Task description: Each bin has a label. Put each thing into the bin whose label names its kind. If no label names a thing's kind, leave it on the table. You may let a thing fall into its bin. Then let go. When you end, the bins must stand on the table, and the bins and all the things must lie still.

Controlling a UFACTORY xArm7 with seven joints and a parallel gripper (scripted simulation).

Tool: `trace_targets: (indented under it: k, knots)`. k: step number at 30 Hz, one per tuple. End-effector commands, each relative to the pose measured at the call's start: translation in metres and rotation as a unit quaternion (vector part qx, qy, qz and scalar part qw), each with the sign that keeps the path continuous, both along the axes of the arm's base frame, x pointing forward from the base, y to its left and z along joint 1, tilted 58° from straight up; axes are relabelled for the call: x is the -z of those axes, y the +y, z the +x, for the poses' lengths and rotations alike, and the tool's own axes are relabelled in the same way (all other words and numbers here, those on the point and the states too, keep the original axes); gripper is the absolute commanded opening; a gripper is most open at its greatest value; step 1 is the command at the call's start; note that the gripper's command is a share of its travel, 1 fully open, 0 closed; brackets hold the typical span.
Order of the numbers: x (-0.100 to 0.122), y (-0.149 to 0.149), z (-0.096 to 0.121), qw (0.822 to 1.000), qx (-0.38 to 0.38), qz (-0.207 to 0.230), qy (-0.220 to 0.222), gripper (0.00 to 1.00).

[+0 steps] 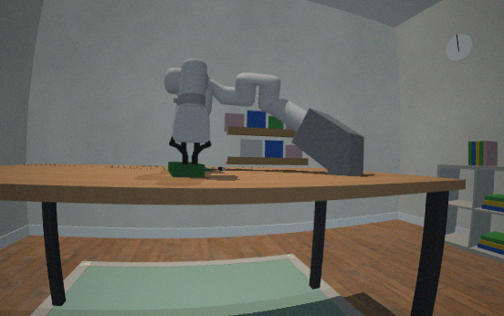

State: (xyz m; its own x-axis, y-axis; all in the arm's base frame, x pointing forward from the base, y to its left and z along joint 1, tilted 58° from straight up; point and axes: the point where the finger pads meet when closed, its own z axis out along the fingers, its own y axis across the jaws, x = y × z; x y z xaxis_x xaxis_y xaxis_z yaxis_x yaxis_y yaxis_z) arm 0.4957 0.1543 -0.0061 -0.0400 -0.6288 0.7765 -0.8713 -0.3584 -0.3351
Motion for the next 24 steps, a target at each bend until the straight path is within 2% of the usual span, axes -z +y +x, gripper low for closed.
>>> trace_targets:
  k: [1,24]
  knots:
    - [-0.0007,0.0028,-0.0004,1.0,-0.002,0.002,0.0,0.29]
    - [-0.0042,0.0073,-0.0036,1.0,-0.002,0.002,0.0,0.29]
